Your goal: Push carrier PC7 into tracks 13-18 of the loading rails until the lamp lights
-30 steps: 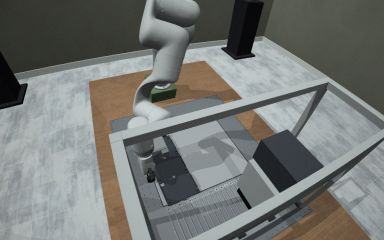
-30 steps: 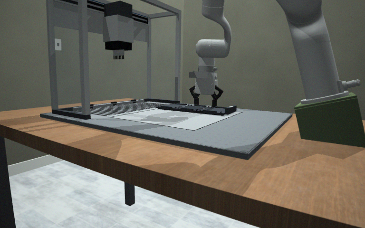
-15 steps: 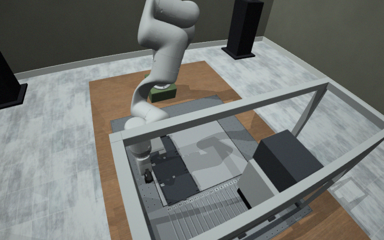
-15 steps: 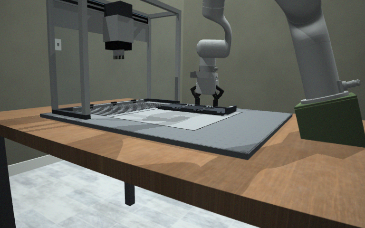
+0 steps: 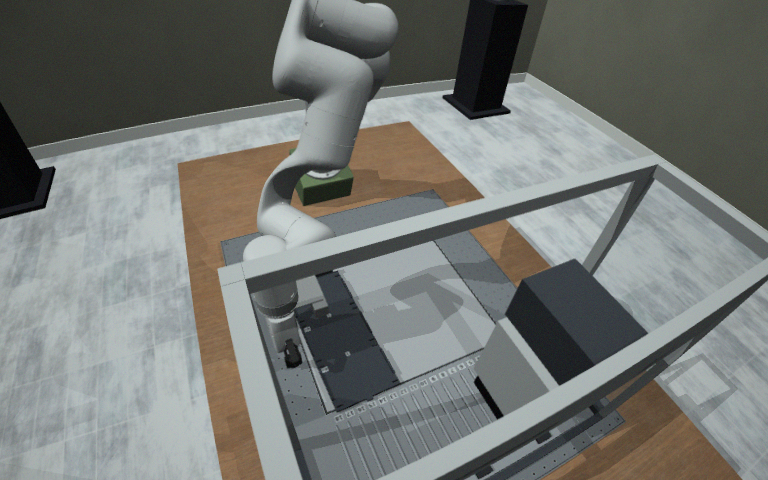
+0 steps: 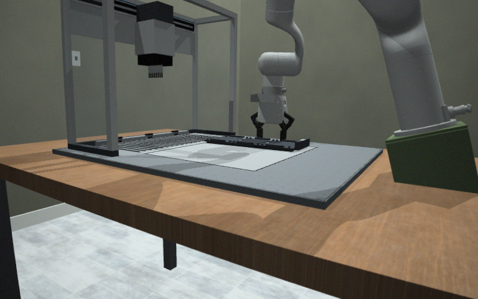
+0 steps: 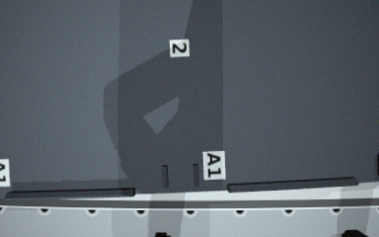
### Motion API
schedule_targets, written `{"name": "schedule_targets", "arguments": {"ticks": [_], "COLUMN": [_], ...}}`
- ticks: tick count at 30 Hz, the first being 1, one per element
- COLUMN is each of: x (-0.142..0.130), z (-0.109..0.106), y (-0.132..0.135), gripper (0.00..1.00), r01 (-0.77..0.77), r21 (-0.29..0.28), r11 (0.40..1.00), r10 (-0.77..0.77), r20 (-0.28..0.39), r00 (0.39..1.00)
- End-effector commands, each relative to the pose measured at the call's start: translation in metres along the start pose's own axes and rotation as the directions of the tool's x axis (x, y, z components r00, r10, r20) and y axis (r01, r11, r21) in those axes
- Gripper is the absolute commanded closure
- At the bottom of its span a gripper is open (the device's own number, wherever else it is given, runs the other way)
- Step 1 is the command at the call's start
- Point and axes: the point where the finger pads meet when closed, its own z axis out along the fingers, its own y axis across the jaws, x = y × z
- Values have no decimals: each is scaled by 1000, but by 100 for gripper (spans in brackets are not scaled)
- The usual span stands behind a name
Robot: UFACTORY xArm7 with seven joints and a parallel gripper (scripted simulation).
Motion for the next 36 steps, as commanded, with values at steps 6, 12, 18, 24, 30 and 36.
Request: {"name": "schedule_targets", "arguments": {"ticks": [6,12,18,24,30,36], "x": [-7,-11,-14,-18,-21,-25], "z": [-1,-2,-2,-2,-2,-2], "y": [1,1,1,1,1,1], "gripper": [0,0,0,0,0,0], "r01": [-1,-1,-1,-1,-1,-1], "r21": [-4,-4,-4,-4,-4,-4], "r11": [1000,1000,1000,1000,1000,1000], "r10": [1,1,1,1,1,1], "r20": [2,2,2,2,2,2], "r00": [1000,1000,1000,1000,1000,1000]}}
